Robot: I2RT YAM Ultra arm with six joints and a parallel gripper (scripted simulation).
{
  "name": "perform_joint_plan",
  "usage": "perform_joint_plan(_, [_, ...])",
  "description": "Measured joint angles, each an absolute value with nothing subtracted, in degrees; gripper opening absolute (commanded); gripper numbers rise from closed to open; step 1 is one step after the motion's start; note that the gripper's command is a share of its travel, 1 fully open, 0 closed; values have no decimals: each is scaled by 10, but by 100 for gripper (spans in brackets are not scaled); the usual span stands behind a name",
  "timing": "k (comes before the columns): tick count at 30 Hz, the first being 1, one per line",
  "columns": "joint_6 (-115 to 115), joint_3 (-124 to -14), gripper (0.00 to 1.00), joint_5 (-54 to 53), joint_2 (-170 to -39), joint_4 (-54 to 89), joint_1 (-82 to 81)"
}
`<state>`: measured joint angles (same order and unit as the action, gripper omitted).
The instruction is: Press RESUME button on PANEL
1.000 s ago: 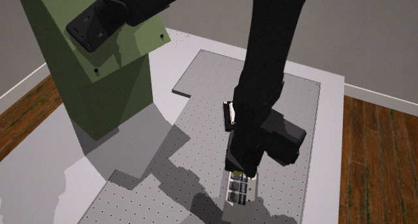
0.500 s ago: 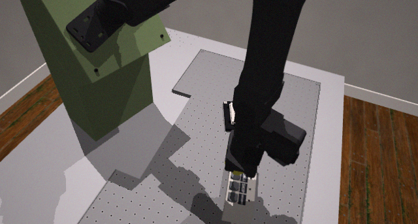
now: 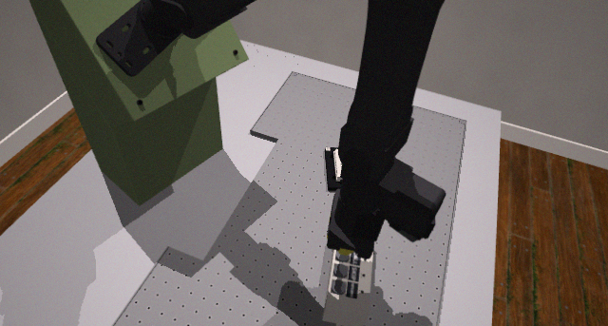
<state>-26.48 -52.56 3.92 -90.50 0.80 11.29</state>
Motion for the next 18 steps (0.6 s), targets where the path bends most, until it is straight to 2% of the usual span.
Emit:
perform_joint_plan(9, [-267, -525, 0, 36, -903, 13, 116])
perform_joint_plan(18, [-290, -540, 0, 11, -839, 72, 165])
